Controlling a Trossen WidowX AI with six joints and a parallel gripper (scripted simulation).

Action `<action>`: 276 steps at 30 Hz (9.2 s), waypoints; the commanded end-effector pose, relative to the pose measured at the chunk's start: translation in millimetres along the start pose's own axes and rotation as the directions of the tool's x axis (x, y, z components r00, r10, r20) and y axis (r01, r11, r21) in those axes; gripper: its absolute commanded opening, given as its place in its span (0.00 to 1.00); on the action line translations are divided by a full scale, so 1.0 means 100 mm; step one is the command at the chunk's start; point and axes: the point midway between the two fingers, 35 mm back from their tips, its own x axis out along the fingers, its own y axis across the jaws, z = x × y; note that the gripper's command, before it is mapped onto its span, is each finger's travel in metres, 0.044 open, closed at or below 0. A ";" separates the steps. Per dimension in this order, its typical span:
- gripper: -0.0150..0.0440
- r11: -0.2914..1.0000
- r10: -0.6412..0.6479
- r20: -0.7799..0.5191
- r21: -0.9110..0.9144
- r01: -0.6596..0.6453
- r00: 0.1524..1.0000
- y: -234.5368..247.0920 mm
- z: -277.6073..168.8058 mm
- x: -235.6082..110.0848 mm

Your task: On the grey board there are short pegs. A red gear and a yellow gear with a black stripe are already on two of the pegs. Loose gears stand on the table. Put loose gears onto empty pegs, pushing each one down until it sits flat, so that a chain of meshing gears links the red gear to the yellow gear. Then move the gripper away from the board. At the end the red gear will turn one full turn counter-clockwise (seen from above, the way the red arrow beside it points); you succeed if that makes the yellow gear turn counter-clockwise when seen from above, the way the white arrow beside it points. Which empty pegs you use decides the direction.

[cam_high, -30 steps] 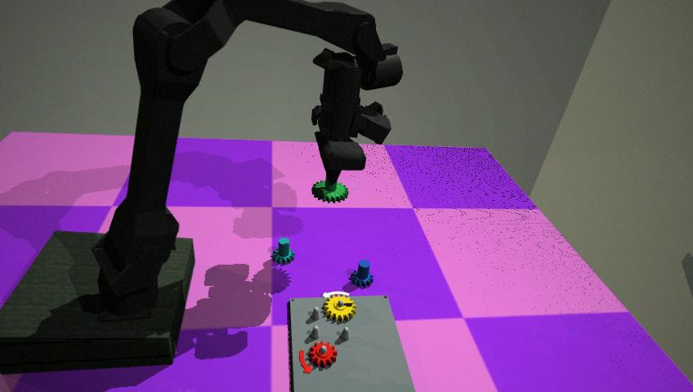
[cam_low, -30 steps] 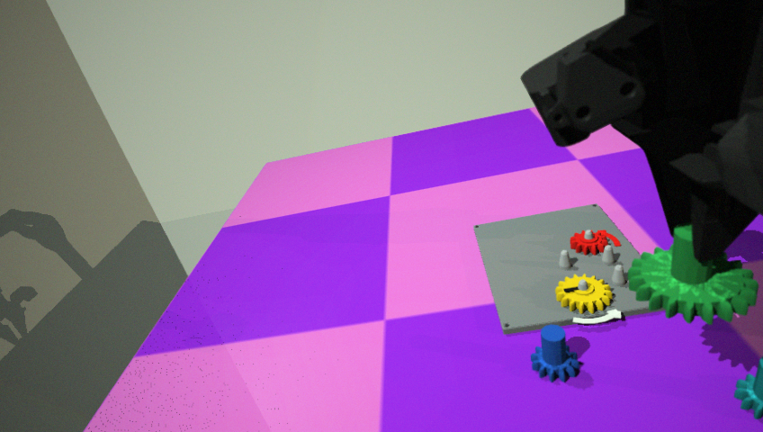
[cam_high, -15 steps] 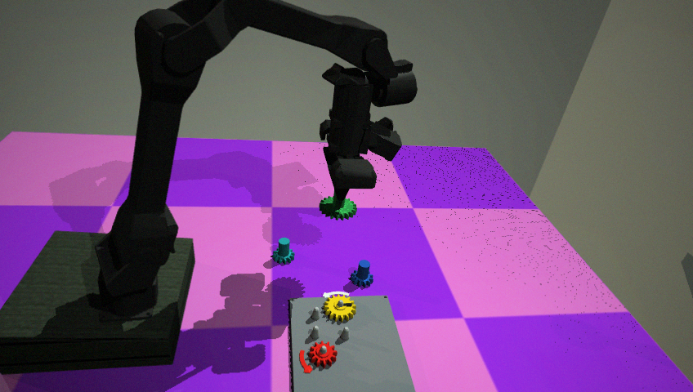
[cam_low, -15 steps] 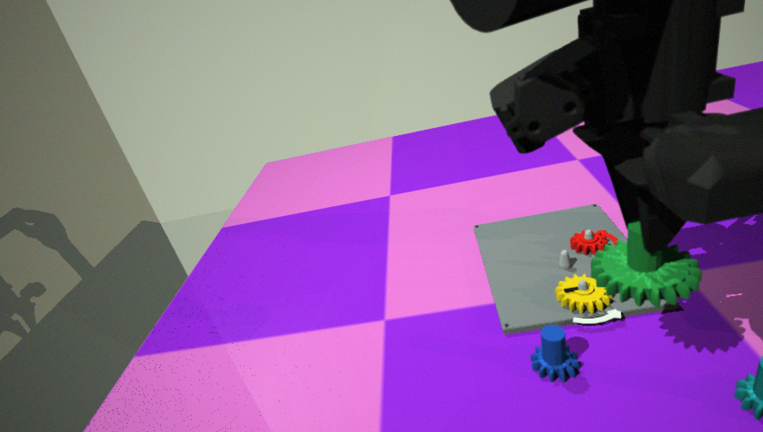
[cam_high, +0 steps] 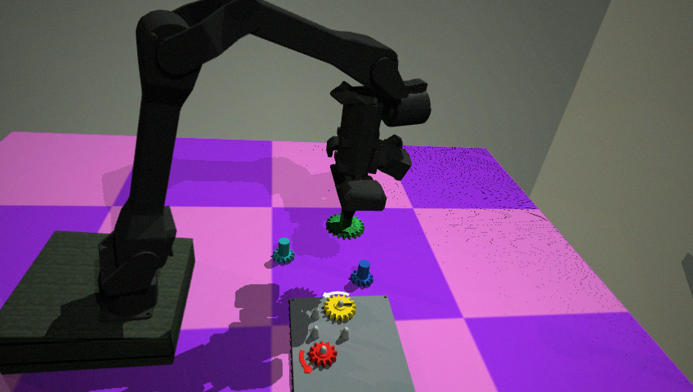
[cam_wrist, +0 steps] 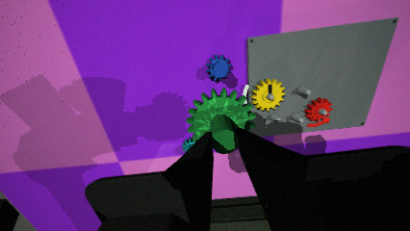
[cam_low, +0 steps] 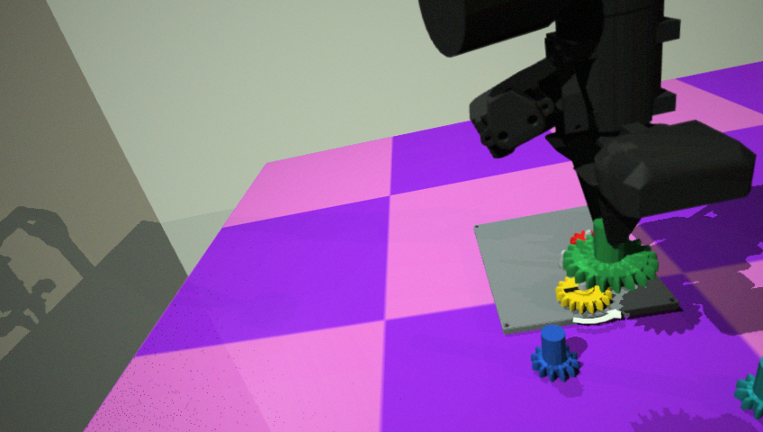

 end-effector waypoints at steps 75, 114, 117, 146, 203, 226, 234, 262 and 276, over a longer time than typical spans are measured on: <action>0.25 1.000 -0.007 0.013 -0.011 0.007 1.000 -1.43 -0.12 0.56; 0.25 0.999 -0.006 0.013 0.039 0.006 1.000 -1.43 -0.11 0.99; 0.25 0.996 -0.006 0.013 0.088 0.005 1.000 -1.43 -0.12 0.98; 0.25 0.986 -0.006 0.013 -0.165 0.008 1.000 -1.44 -0.11 0.98; 0.49 1.000 -0.007 0.013 -0.016 0.007 1.000 -1.44 -0.11 0.73; 1.00 1.000 -0.007 0.012 -0.017 0.008 1.000 -1.43 -0.16 0.12; 1.00 1.000 -0.007 0.012 -0.017 0.008 1.000 -1.43 -0.16 0.12; 1.00 1.000 -0.007 0.012 -0.017 0.008 1.000 -1.43 -0.16 0.12; 1.00 1.000 0.006 -0.001 -0.015 -0.006 1.000 0.04 -0.28 -0.04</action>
